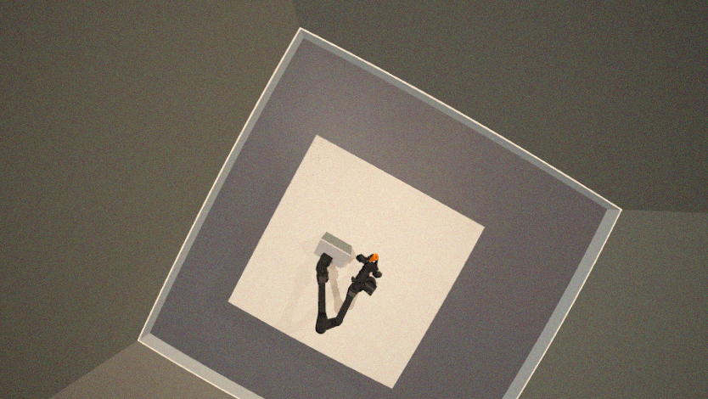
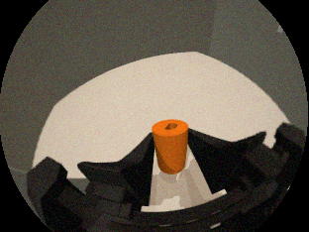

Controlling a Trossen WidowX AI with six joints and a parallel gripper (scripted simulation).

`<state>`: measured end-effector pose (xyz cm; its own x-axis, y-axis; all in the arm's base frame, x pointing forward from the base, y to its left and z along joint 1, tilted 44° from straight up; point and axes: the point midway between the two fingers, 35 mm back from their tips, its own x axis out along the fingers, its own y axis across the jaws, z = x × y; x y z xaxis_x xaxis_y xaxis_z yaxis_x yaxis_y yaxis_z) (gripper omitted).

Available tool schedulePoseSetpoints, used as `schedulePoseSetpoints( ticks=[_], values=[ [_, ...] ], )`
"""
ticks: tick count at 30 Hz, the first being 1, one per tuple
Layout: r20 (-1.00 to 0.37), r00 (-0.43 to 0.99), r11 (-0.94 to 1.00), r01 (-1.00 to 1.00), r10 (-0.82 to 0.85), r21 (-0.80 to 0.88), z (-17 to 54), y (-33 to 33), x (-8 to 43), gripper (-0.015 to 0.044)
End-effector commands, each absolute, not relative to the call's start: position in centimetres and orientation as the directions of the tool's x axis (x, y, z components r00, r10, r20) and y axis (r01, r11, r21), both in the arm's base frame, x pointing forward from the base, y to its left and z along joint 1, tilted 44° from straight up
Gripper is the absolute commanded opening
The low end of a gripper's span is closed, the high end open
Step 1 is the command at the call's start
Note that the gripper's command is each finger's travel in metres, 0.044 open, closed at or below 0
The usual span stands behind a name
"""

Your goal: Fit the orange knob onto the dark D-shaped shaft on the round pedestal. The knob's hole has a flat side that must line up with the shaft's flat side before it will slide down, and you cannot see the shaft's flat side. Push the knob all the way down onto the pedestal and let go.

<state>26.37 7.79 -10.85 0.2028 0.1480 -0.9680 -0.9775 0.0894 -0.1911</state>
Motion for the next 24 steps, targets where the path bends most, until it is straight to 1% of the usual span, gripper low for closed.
schedulePoseSetpoints(
  ticks=[1, 19, 24],
  values=[
    [-0.953, 0.207, 0.083, -0.978, 0.223, -0.193, -10.6, 7.4, 26.2, 0.0181],
    [-0.839, 0.205, 0.081, -0.978, 0.504, -0.19, -9.9, 5.5, 25.8, 0.0181],
    [-0.87, 0.207, 0.081, -0.978, 0.448, -0.191, -9.7, 5.7, 25.8, 0.0181]
  ],
)
